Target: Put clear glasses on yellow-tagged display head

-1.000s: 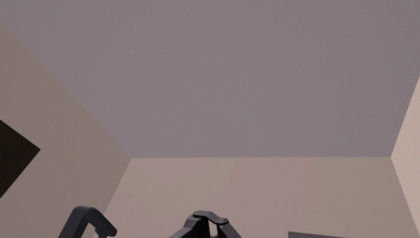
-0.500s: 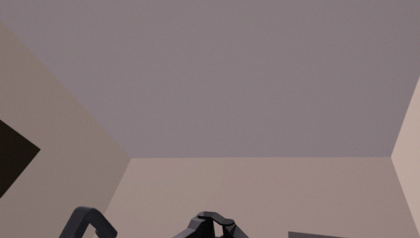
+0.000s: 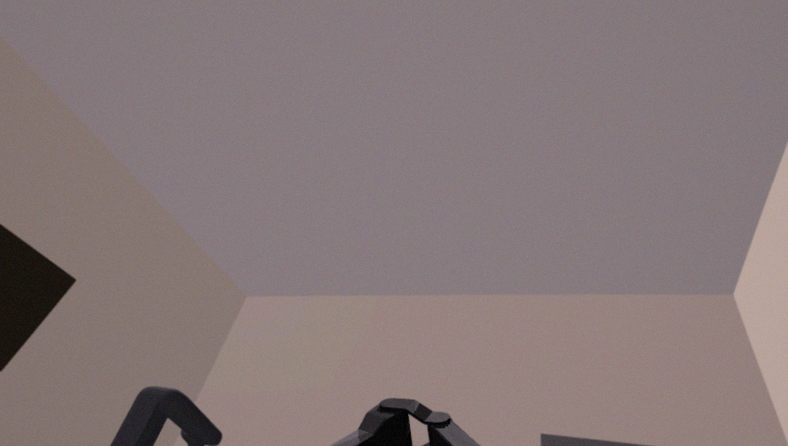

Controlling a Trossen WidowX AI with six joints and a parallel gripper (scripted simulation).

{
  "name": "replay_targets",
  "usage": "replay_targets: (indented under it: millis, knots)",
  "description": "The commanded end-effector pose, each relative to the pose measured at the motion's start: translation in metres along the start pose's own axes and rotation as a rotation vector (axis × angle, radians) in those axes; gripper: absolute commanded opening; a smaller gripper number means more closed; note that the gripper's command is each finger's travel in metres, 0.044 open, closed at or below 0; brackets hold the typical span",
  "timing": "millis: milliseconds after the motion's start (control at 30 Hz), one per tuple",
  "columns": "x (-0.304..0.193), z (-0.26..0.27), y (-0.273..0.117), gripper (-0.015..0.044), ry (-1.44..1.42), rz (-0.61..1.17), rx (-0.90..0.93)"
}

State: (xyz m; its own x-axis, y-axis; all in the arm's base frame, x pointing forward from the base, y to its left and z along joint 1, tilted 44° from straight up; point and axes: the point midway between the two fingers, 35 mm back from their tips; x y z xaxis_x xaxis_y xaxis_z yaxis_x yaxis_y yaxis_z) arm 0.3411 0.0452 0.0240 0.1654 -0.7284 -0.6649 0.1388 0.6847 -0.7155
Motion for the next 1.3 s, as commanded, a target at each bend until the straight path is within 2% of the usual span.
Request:
replay_targets:
  millis: [0,1267]
  knots:
    - [0.002,0.007,0.0,0.0,0.003,-0.001,0.002]
    - [0.016,0.063,0.002,0.0,0.0,-0.002,0.005]
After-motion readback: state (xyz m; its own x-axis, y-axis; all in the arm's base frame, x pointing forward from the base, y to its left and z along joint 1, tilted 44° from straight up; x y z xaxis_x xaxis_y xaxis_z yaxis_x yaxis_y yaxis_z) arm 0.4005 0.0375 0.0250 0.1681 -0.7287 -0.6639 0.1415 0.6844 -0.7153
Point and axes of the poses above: the point midway between the two fingers, 35 mm back from their tips, its own y axis out along the fingers, its own z axis across the jaws, x = y × z, and after that the axes turned 15 degrees about -y, right-handed
